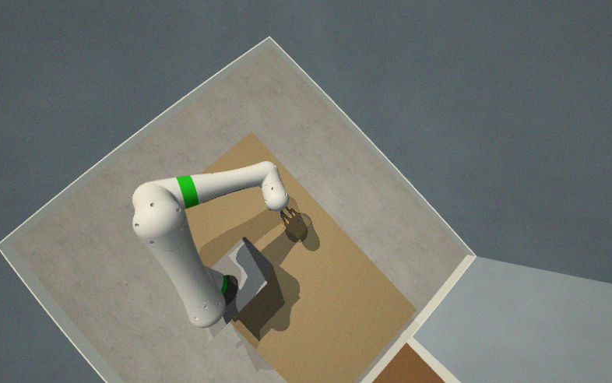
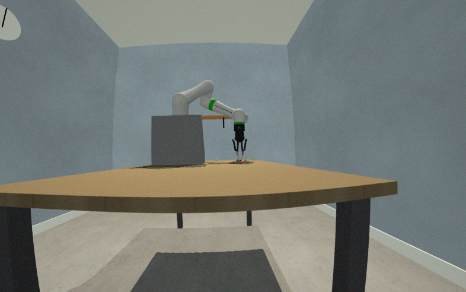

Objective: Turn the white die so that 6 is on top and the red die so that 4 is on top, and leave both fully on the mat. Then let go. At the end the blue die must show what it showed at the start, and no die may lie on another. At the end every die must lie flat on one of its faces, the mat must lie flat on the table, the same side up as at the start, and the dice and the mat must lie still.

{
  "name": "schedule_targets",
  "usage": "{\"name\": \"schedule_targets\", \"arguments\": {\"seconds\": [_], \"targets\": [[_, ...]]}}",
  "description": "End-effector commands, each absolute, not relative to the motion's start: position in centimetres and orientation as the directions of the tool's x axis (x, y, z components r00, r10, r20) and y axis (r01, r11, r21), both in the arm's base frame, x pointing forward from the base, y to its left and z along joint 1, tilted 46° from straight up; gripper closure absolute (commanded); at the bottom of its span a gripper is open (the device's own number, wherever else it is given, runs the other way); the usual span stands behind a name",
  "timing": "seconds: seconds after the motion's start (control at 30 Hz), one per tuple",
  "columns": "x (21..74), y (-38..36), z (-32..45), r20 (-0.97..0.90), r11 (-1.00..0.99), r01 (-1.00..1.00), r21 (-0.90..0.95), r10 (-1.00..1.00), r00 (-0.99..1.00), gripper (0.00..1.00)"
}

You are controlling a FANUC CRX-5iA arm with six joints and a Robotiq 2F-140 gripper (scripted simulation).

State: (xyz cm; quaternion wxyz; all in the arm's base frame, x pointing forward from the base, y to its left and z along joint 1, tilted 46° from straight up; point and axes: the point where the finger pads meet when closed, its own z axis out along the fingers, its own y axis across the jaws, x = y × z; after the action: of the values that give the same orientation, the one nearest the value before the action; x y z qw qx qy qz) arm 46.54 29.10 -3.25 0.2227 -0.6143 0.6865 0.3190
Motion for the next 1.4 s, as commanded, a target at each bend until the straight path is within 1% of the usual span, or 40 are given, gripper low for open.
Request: {"name": "schedule_targets", "arguments": {"seconds": [0.0,1.37], "targets": [[46.5,29.3,-3.5,-0.698,0.042,-0.986,0.164,-0.701,-0.146,0.81],[46.4,30.4,-4.5,-0.698,0.042,-0.986,0.164,-0.701,-0.146,0.81]]}}
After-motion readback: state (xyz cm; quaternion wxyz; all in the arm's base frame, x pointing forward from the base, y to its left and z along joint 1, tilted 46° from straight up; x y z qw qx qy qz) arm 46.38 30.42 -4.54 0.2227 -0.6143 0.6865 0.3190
